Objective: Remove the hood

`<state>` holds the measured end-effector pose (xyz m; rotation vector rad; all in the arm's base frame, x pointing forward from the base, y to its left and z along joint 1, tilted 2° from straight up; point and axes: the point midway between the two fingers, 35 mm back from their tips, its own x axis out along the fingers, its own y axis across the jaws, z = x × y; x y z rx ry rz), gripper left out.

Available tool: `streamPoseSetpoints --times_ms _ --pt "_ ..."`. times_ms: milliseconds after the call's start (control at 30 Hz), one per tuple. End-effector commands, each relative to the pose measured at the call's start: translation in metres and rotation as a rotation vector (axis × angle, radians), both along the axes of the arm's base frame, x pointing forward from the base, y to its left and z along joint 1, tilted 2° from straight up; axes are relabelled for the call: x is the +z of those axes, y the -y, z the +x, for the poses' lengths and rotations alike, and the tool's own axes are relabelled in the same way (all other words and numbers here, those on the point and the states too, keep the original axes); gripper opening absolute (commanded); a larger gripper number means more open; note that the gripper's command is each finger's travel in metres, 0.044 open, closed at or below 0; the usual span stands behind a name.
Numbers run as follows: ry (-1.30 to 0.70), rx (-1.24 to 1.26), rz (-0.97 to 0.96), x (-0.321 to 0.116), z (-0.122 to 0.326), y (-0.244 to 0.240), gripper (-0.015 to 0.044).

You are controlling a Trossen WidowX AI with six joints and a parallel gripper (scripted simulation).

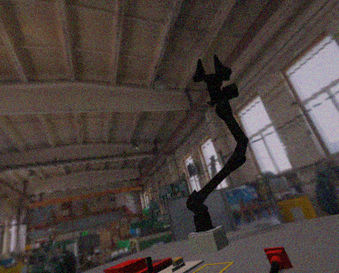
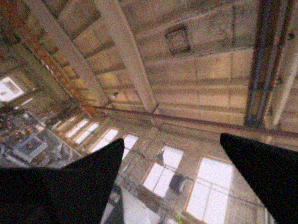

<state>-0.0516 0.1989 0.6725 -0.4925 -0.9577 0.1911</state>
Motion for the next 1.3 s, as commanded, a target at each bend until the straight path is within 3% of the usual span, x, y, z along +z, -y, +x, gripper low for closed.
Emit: streamPoseSetpoints --times_ms 0,400,767,1067,1267 --pt "-0.087 -0.002 0.13 0.012 0.043 0.058 0.044" --pt "-0.375 -0.042 0.42 -0.01 0.17 0.186 0.044" --pt "-0.635 -0.095 0.5 -0.071 0.262 0.238 0.044" --pt "-0.968 -0.17 0.592 -0.165 0.353 0.274 0.044" --pt "-1.168 -0.212 0.605 -0.228 0.39 0.275 0.044"
